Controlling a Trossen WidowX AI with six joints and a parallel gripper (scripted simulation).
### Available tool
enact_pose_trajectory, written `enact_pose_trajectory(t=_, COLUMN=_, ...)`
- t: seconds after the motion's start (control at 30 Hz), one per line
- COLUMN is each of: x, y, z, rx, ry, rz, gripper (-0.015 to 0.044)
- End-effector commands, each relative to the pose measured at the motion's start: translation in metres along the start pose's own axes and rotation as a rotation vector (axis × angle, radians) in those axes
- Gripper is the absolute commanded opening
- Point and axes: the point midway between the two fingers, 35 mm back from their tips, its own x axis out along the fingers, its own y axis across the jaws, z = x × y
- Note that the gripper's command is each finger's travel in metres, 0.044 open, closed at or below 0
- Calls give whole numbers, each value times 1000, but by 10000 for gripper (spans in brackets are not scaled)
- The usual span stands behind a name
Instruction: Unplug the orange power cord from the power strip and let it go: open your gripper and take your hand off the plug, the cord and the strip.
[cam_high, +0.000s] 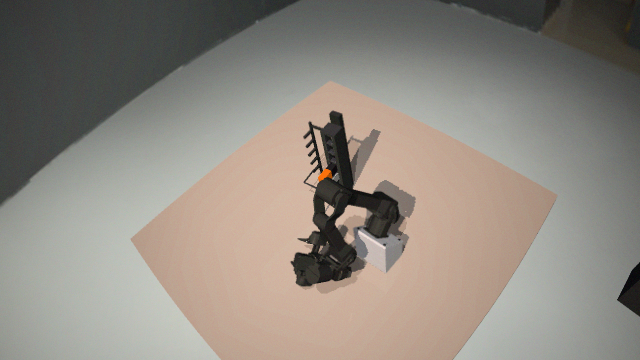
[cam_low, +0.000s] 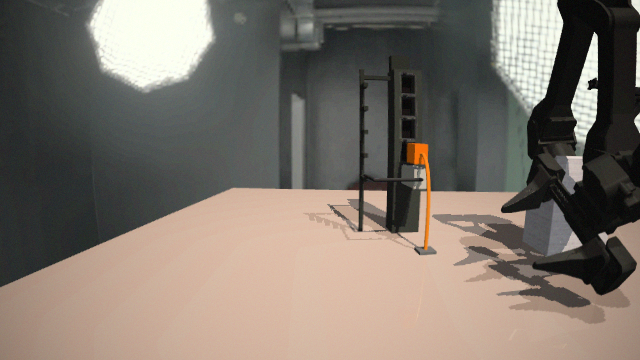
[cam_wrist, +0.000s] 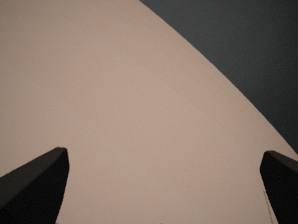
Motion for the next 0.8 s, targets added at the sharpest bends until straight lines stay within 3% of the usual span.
enact_pose_trajectory(t=0.0, x=0, y=0, z=0, rx=-4, ry=3, rz=2, gripper=374)
enact_pose_trajectory(t=0.27, x=26, y=5, z=26, rx=-253, ry=205, rz=167, gripper=164)
enact_pose_trajectory(t=0.6, x=76, y=-60, z=47, rx=-619, ry=478, rz=543, gripper=160)
enact_pose_trajectory(t=0.77, x=84, y=-92, z=43, rx=-693, ry=528, rz=669, gripper=160)
